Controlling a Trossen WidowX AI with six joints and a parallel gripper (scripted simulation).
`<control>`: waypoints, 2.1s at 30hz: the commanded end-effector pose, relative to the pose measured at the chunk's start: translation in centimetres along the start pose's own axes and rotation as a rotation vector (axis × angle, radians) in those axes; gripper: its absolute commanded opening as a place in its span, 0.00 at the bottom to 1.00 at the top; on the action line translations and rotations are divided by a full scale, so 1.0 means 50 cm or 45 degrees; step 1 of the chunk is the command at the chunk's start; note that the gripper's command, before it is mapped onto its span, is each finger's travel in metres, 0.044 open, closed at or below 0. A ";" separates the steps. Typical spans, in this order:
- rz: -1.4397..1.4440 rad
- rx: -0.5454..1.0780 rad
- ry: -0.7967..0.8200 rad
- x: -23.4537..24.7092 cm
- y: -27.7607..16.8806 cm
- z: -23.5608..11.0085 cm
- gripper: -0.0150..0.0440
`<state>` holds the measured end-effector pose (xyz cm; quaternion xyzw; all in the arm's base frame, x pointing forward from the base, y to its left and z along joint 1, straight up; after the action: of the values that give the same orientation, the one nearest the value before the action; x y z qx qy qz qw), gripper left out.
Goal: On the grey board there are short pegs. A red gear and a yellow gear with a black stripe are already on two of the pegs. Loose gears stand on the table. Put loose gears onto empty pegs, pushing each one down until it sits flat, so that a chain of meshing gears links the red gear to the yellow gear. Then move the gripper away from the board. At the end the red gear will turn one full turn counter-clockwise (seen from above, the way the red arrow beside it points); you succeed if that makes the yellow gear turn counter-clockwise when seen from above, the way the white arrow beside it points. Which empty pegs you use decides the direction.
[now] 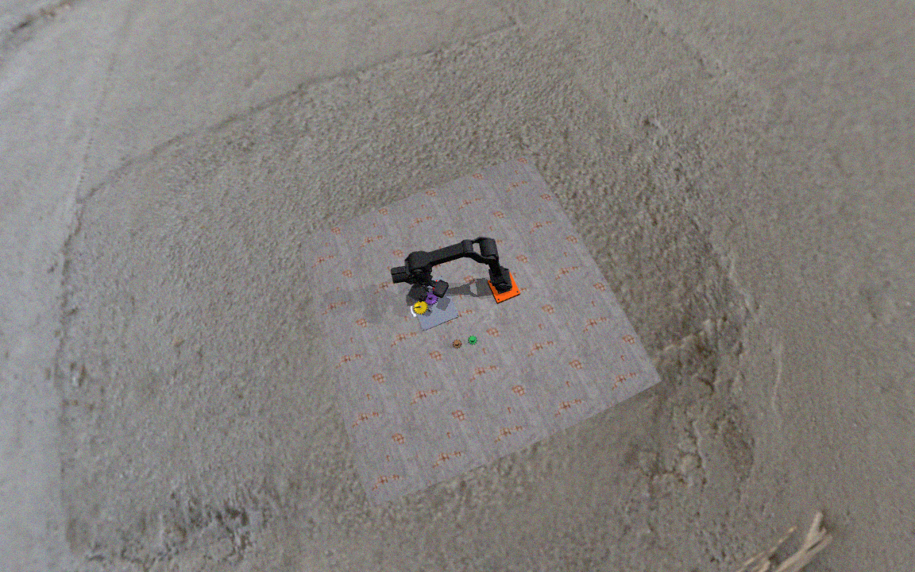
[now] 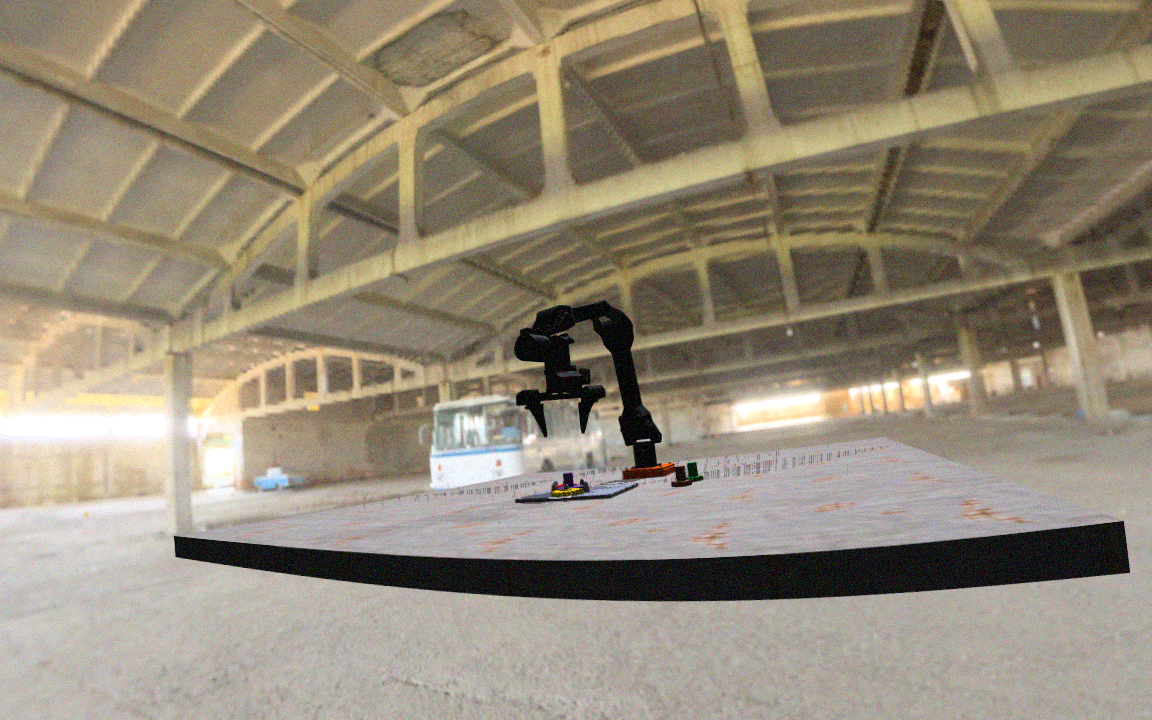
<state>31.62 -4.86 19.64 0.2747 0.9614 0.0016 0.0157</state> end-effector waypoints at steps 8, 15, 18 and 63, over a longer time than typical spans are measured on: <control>-0.003 0.003 0.005 0.000 0.000 -0.003 1.00; -0.003 0.003 0.005 0.000 0.000 -0.003 1.00; -0.003 0.003 0.005 0.000 0.000 -0.003 1.00; -0.005 -0.022 0.029 0.448 0.360 -0.081 1.00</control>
<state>24.77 19.35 22.61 0.2709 0.9625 0.0116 0.0083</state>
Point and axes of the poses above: the point midway between the two fingers, 35 mm back from their tips, its own z axis out along the fingers, its own x axis across the jaws, y = z × x, the point moved 5 cm from there along -z, back along the fingers, and after that the axes turned 11 degrees about -z, right-handed, at the moved point
